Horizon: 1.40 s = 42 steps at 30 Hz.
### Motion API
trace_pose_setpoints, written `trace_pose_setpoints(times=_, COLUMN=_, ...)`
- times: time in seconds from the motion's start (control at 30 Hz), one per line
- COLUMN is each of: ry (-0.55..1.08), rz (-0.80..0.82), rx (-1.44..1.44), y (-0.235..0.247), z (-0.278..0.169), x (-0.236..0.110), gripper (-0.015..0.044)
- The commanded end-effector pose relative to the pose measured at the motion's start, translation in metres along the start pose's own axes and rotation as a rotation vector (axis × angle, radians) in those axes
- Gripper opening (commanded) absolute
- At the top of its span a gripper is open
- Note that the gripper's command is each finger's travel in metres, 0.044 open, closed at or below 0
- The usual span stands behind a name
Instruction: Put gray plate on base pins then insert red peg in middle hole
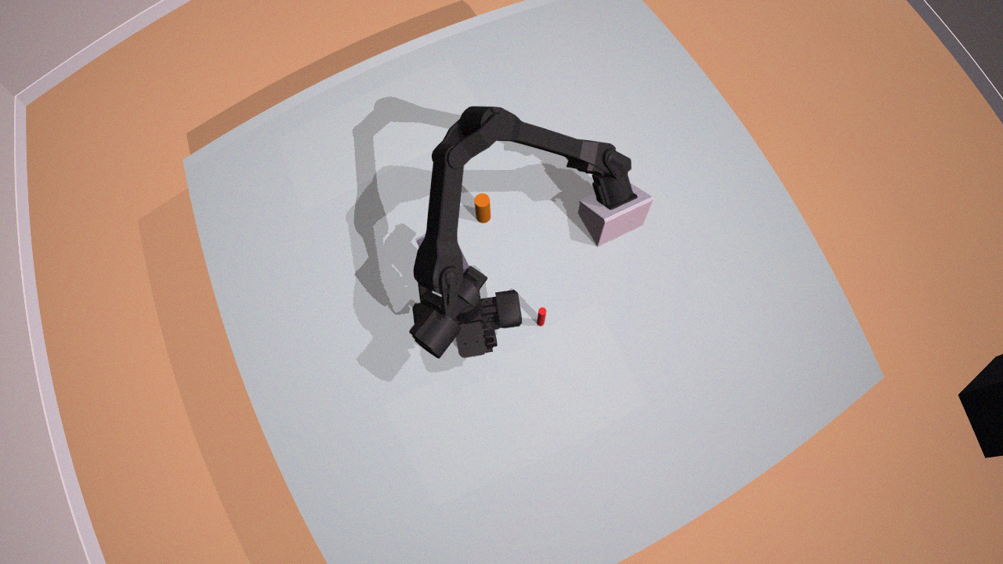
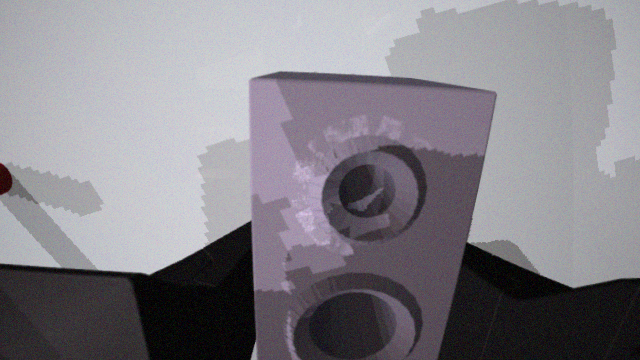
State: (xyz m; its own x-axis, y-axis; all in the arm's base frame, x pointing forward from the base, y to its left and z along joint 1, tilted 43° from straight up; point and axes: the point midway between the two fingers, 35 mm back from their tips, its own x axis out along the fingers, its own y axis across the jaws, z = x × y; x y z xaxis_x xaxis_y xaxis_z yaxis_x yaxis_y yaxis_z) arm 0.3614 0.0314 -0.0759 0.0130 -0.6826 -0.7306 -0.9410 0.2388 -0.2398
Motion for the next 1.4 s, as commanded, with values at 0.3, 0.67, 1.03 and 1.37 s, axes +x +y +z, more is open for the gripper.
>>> trace_pose_setpoints(times=0.3, ry=-0.014, rz=-0.004, rx=0.005, y=-0.003, z=0.005, x=-0.042, gripper=0.0000)
trace_pose_setpoints(times=0.67, ry=-0.015, rz=-0.003, rx=0.005, y=-0.001, z=0.005, x=-0.077, gripper=0.0000)
trace_pose_setpoints(times=1.03, ry=-0.013, rz=-0.002, rx=0.005, y=0.004, z=0.002, x=-0.112, gripper=0.0000)
trace_pose_setpoints(times=1.37, ry=-0.015, rz=-0.001, rx=-0.018, y=0.001, z=-0.009, x=-0.118, gripper=0.0000)
